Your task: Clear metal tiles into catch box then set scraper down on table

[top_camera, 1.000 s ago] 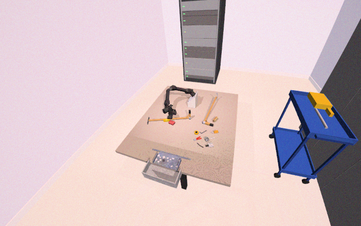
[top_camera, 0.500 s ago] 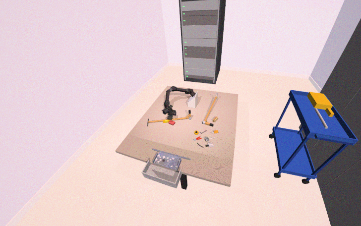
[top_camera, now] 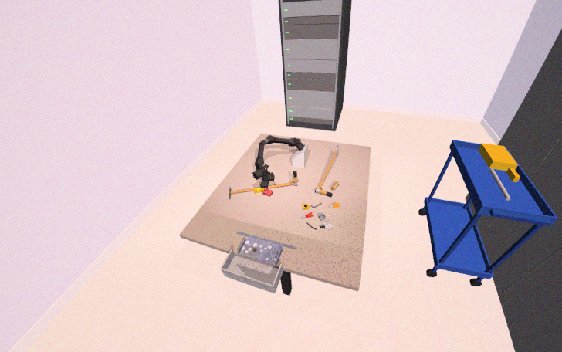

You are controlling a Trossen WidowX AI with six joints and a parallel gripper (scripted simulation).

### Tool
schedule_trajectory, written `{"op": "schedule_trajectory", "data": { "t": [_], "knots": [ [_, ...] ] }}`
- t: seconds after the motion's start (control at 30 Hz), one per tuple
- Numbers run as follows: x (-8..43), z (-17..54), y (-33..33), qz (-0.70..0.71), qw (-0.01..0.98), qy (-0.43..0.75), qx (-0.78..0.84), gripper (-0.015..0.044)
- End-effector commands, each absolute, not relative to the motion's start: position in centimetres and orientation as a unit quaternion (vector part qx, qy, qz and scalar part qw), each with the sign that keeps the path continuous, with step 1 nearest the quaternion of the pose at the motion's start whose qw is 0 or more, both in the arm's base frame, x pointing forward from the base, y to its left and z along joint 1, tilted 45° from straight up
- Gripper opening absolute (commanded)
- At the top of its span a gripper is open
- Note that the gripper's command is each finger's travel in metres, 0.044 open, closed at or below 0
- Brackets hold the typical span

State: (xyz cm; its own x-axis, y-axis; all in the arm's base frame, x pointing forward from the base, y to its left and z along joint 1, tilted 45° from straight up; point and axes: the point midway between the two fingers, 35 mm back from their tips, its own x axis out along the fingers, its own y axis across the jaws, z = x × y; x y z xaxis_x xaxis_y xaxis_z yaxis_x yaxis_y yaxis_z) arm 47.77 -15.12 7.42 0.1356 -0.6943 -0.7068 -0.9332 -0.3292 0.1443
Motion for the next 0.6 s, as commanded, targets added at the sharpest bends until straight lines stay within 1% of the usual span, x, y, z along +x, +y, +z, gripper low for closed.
{"op": "schedule_trajectory", "data": {
  "t": [0.0, 0.33, 0.57],
  "knots": [
    [48.4, 7.4, -14.9, 0.349, 0.172, 0.554, -0.736, 0.0],
    [49.2, 7.1, -14.5, 0.349, 0.172, 0.554, -0.736, 0.0],
    [48.6, 8.6, -13.1, 0.354, 0.17, 0.554, -0.734, 0.0]
  ]
}}
